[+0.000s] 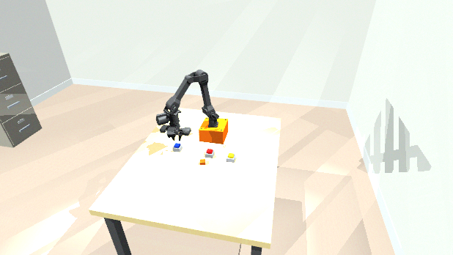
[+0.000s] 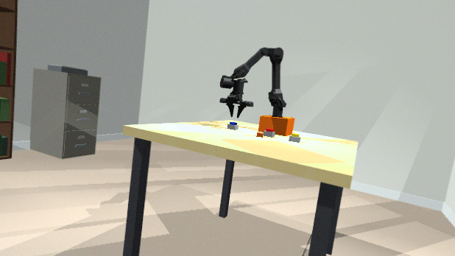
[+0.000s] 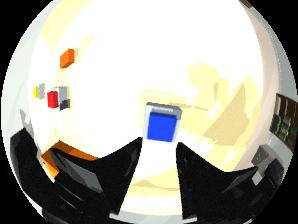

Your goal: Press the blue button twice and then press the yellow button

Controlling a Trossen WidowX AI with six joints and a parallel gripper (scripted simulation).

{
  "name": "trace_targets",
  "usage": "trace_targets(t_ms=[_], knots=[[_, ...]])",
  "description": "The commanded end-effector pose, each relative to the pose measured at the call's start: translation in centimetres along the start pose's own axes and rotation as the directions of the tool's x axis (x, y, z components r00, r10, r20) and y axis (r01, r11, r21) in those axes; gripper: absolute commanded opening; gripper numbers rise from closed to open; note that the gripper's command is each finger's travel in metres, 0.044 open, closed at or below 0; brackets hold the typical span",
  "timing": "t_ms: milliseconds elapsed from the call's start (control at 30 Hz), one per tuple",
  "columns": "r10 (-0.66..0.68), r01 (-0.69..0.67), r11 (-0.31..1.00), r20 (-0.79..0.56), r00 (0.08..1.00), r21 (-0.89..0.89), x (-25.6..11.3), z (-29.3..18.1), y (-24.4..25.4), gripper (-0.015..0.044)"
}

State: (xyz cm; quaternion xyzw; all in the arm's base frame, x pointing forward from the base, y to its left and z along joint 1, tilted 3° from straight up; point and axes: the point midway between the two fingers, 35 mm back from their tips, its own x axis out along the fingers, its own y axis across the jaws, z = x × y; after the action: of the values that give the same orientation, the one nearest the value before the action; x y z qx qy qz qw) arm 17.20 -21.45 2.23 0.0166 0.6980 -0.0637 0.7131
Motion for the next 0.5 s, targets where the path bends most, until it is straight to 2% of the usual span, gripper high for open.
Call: trace_targets(t_ms=[0, 67, 467], knots=[[-0.004, 0.004, 1.0, 0.003, 1.0, -0.001, 0.31, 0.09, -0.12, 0.0059], [-0.004, 0.004, 1.0, 0.003, 1.0, -0.001, 0.31, 0.09, -0.12, 0.002], [-0.004, 0.004, 1.0, 0.003, 1.0, -0.001, 0.73, 0.11, -0.14, 0.002]])
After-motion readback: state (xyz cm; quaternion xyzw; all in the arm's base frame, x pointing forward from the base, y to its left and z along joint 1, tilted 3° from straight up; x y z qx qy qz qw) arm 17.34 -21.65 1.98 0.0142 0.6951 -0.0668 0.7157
